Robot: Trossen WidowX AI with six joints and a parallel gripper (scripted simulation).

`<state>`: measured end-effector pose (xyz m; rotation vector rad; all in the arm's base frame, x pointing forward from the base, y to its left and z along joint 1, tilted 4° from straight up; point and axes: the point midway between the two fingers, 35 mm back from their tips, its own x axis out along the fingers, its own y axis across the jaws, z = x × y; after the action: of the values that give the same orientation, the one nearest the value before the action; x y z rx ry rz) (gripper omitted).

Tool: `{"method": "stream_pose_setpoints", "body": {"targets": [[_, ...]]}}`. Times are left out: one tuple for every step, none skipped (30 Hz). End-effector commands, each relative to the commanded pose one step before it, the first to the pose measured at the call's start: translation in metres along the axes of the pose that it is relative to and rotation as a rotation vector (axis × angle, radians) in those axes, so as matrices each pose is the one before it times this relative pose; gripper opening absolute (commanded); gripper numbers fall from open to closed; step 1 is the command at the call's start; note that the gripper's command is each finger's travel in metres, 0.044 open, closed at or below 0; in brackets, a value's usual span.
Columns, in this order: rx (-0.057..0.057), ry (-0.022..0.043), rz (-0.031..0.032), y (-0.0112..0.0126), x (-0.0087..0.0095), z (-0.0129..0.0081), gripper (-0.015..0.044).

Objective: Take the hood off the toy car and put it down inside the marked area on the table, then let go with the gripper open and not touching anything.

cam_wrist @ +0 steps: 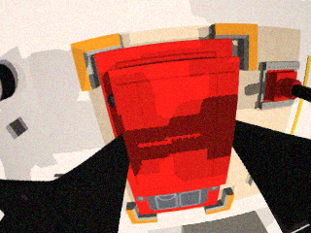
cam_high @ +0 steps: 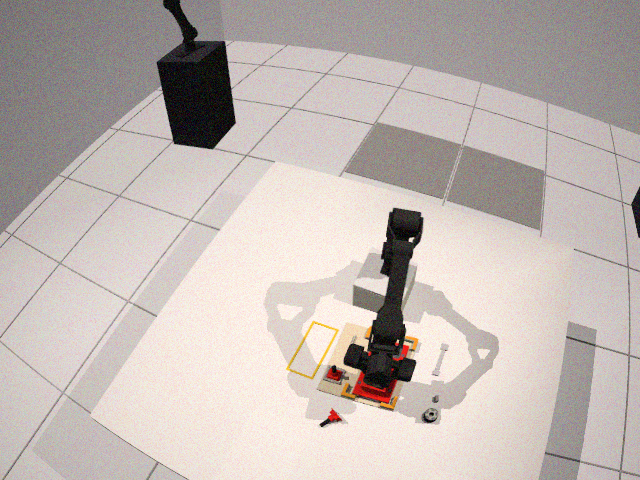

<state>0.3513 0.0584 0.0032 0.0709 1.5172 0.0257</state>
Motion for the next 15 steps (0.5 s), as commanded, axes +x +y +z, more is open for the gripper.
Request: {"method": "stream_pose_setpoints", "body": {"targets": [[-0.0021,-0.00389,0.00011,-0.00007,-0.00448,0.00076,0.0000],[0.0000,0.00001,0.00003,0.00000,-0.00064,0.00000,0.0000],[0.0000,0.00001,0.00003,0.00000,-0.00064,-0.00001,0.0000],[0.0000,0.00001,0.00003,0.00000,-0.00064,-0.00001,0.0000],[0.0000,0.00001,0.00003,0.00000,-0.00064,-0.00001,0.0000],[0.0000,0.00001,0.00003,0.00000,-0.00064,-0.00001,0.0000],[0.0000,0.00001,0.00003,0.00000,-0.00064,-0.00001,0.0000],[0.0000,0.00001,0.00003,0.00000,-0.00064,-0.00001,0.0000],[0.0000,0.00001,0.00003,0.00000,-0.00064,-0.00001,0.0000],[0.0000,0.00001,0.00003,0.00000,-0.00064,-0.00001,0.0000],[0.0000,0.00001,0.00003,0.00000,-0.00064,-0.00002,0.0000],[0.0000,0.00001,0.00003,0.00000,-0.00064,-0.00002,0.0000],[0.0000,0.00001,0.00003,0.00000,-0.00064,-0.00002,0.0000],[0.0000,0.00001,0.00003,0.00000,-0.00065,-0.00002,0.0000],[0.0000,0.00001,0.00003,0.00000,-0.00065,-0.00002,0.0000]]}}
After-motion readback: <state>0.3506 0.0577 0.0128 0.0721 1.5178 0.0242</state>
